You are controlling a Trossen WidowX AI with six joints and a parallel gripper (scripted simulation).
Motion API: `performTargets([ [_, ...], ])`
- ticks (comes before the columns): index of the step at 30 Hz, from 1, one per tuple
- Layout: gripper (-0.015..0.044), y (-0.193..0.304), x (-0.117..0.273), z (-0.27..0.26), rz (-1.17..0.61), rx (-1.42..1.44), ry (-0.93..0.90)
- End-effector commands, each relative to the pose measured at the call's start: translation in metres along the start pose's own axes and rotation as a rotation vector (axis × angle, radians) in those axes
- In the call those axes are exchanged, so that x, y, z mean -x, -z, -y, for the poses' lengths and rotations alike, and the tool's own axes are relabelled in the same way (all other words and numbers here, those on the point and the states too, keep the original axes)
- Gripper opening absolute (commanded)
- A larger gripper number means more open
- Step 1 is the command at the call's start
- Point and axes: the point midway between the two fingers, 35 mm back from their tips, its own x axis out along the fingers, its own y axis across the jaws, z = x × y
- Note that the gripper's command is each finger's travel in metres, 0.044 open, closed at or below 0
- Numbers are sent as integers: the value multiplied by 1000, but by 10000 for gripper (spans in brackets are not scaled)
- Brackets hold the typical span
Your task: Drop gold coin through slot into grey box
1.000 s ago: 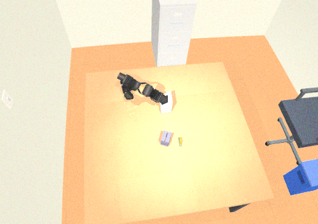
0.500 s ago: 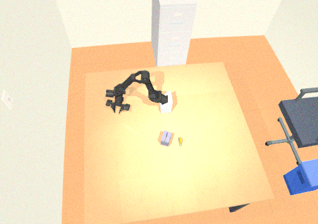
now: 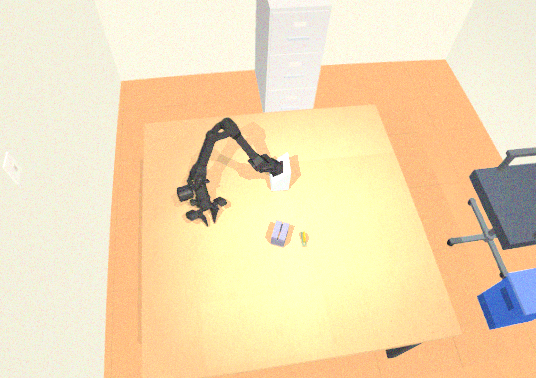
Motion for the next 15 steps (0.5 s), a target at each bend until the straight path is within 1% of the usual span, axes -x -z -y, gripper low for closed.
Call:
performTargets([
  [1, 161, 42, -26, 11, -69, 167, 106],
  [6, 161, 90, -53, 33, -122, 369, 259],
  [10, 161, 141, -72, 64, -165, 626, 402],
  [15, 161, 199, -83, 107, -200, 968, 556],
])
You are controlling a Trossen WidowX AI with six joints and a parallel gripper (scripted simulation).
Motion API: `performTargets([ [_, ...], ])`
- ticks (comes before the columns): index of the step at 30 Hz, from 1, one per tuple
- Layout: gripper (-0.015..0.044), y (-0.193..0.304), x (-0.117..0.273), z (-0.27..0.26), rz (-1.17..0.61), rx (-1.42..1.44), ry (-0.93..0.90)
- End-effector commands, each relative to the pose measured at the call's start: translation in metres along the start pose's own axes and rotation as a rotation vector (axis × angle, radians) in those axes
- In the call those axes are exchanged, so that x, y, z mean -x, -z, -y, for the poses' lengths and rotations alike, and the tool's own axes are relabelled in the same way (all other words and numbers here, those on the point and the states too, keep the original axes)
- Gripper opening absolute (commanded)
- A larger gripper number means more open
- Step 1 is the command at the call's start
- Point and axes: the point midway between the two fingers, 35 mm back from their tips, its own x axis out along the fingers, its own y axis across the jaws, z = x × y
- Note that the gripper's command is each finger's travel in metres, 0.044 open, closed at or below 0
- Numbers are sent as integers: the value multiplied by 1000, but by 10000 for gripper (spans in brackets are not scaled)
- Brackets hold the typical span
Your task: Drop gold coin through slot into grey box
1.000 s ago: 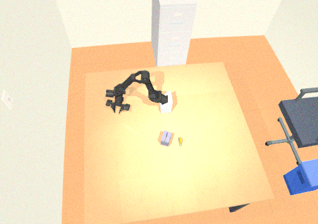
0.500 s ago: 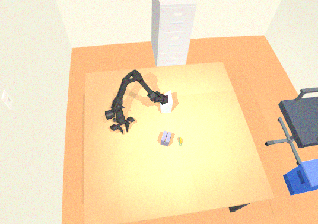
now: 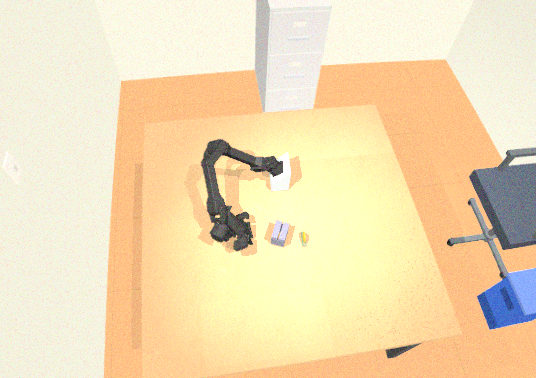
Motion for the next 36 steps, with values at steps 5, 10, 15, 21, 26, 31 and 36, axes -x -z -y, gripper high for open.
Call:
performTargets([
  [5, 161, 103, -37, -20, 14, 575, 271],
  [10, 161, 166, -51, -21, 70, 951, 415],
  [15, 161, 202, -56, -16, 117, 1153, 495],
  [21, 161, 265, -62, 1, 248, 1536, 633],
  [26, 161, 264, -64, 2, 251, 1544, 635],
  [31, 161, 247, -90, 9, 253, 1544, 636],
  [36, 161, 241, -98, 12, 253, 1544, 637],
])
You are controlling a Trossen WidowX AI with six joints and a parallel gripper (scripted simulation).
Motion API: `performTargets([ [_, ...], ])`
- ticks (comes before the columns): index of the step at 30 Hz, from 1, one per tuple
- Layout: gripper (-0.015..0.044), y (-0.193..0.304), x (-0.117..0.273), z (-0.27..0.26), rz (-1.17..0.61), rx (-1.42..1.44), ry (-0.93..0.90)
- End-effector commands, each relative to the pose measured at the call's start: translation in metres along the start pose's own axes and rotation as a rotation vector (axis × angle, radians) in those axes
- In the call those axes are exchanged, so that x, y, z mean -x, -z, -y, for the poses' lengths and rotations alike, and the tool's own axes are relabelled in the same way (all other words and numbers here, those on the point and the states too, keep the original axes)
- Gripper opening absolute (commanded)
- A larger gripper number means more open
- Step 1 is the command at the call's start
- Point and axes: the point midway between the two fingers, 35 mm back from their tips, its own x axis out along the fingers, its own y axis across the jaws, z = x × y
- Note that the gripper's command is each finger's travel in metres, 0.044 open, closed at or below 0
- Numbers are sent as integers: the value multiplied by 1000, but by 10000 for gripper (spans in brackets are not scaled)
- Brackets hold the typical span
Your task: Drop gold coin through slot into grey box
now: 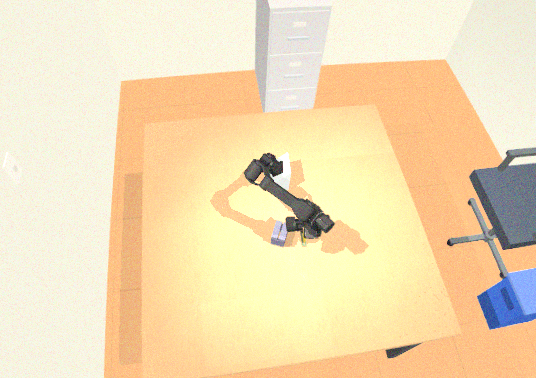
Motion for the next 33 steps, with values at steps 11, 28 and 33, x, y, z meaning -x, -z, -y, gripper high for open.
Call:
performTargets([
  [11, 161, 0, -24, 0, 4, 7, 4],
  [28, 161, -1, -51, 1, 4, 7, 5],
  [33, 161, 0, -59, 2, 5, 8, 6],
])
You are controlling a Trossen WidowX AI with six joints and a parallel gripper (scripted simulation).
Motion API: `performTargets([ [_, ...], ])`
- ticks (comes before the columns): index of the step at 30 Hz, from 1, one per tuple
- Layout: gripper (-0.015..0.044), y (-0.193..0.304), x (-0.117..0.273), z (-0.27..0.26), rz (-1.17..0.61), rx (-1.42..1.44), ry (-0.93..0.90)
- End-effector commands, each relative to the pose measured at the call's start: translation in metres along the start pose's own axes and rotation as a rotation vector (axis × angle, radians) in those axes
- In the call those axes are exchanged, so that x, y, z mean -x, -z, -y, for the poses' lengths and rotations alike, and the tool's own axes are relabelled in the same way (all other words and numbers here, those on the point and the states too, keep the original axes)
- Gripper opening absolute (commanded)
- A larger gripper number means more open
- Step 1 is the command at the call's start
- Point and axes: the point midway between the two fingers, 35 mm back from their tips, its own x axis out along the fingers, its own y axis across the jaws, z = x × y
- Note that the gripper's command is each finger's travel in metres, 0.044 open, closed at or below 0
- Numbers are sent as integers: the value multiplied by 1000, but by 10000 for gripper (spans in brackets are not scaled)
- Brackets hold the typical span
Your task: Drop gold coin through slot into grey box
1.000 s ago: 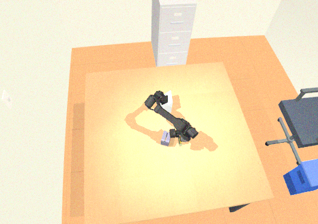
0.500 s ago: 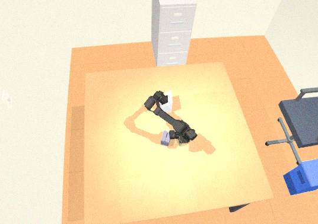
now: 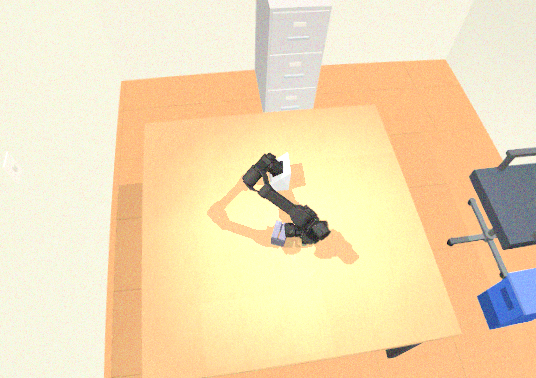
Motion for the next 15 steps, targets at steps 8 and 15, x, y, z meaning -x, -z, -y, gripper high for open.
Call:
performTargets([
  [8, 134, 2, -15, 1, -4, 10, 8],
  [15, 0, 2, -15, 1, -4, 10, 8],
])
